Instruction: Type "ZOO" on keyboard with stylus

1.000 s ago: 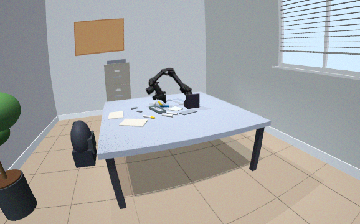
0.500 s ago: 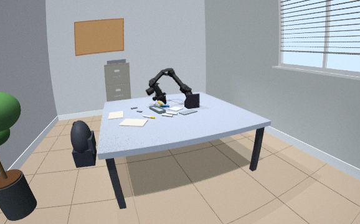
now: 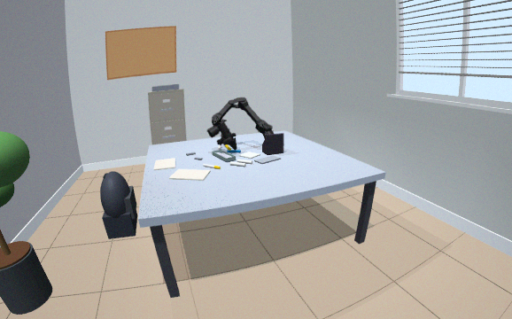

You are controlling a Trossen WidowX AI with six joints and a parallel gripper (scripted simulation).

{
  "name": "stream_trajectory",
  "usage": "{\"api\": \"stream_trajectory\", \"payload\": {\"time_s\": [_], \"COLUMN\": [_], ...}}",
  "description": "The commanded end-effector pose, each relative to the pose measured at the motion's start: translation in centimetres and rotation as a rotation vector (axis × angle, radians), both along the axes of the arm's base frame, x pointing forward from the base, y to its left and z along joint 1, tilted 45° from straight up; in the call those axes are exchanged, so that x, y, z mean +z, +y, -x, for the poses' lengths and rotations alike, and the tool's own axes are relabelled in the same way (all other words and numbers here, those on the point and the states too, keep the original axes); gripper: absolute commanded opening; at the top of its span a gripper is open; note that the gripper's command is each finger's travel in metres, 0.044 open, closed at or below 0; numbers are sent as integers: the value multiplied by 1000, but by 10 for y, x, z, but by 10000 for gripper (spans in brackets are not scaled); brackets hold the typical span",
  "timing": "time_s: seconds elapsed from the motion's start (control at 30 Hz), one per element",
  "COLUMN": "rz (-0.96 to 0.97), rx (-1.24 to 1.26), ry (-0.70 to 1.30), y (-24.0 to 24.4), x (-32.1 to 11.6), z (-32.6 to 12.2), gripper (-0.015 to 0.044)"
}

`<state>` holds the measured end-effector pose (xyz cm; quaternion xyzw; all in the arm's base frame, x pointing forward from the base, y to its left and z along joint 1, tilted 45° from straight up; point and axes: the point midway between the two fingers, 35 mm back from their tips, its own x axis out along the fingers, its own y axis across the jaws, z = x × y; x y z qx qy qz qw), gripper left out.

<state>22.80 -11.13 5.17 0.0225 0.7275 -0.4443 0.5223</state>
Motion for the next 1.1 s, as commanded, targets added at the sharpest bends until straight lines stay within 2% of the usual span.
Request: {"api": "stream_trajectory", "payload": {"time_s": [0.0,0.7,0.87,1.07], "rz": [2,2,0,0], "rx": [2,2,-1,-1], "ry": [5,5,1,1], "y": [-3,-13,-11,-11], "x": [-3,-12,-11,-11], "z": [1,1,1,1], "gripper": [150,150,19,0]}}
